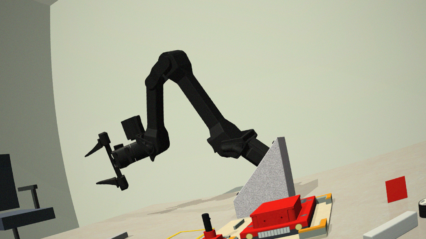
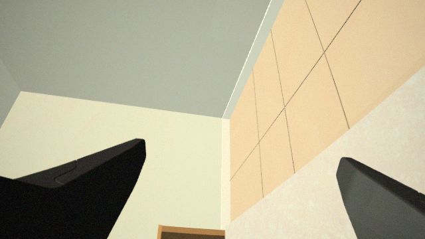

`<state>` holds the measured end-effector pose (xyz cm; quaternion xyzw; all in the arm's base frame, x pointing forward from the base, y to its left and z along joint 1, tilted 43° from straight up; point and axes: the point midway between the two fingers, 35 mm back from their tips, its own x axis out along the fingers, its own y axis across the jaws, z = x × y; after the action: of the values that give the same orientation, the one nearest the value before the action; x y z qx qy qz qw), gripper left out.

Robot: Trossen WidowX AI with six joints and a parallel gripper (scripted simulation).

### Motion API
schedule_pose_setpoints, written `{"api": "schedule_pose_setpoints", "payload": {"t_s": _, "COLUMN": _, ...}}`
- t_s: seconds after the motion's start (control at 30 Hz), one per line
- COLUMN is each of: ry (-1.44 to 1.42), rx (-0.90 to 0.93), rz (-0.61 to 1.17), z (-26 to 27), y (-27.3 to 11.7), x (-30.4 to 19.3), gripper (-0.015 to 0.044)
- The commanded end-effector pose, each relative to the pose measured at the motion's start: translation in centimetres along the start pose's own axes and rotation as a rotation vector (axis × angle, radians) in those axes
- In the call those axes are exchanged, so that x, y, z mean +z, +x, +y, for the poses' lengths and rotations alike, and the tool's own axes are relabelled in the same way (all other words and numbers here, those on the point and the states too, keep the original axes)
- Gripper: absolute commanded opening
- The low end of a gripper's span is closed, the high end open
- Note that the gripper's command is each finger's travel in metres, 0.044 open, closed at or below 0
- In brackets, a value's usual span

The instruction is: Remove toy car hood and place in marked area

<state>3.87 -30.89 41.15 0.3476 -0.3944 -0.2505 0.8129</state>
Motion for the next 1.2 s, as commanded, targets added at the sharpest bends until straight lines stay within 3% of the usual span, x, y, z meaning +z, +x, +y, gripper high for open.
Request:
{"api": "schedule_pose_setpoints", "payload": {"t_s": 0.0, "ry": 0.061, "rx": -0.021, "rz": 0.026, "z": -1.3, "y": 2.2, "x": -1.6, "gripper": 0.0440}}
{"api": "schedule_pose_setpoints", "payload": {"t_s": 0.6, "ry": 0.241, "rx": -0.218, "rz": 0.267, "z": -5.5, "y": 10.0, "x": -16.1, "gripper": 0.0440}}
{"api": "schedule_pose_setpoints", "payload": {"t_s": 0.87, "ry": 0.245, "rx": -0.320, "rz": 0.453, "z": -6.0, "y": 10.5, "x": -25.6, "gripper": 0.0440}}
{"api": "schedule_pose_setpoints", "payload": {"t_s": 1.17, "ry": 0.183, "rx": -0.404, "rz": 0.691, "z": -4.9, "y": 8.4, "x": -35.4, "gripper": 0.0440}}
